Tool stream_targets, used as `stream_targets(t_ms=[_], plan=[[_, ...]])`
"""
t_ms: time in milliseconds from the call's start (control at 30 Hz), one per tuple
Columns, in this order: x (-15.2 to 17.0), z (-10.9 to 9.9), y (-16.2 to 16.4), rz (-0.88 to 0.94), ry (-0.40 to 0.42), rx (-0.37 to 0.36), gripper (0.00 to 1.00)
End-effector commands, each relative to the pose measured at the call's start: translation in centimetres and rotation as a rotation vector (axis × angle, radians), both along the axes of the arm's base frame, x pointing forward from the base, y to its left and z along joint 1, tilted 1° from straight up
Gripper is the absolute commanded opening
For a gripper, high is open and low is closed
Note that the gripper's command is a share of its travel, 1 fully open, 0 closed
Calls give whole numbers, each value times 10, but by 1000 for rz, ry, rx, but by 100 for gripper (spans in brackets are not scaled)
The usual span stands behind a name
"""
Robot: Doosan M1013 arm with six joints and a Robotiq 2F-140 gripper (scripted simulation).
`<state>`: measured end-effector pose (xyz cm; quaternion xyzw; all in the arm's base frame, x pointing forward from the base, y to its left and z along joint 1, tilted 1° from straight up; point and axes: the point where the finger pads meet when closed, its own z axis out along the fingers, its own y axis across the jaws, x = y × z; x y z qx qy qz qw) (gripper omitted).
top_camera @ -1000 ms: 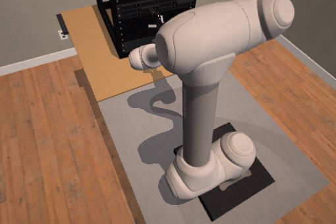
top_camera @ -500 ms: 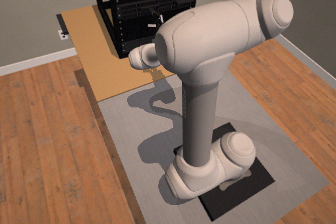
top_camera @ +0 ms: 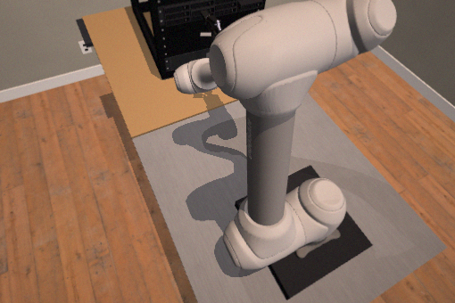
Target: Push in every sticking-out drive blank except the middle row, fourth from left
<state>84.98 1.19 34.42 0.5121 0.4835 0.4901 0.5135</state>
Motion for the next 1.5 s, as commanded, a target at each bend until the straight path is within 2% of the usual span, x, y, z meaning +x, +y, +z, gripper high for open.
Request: stream_targets(t_ms=[0, 1467], plan=[[2, 1, 0, 0, -1, 0, 10], [9, 1, -1, 0, -1, 0, 10]])
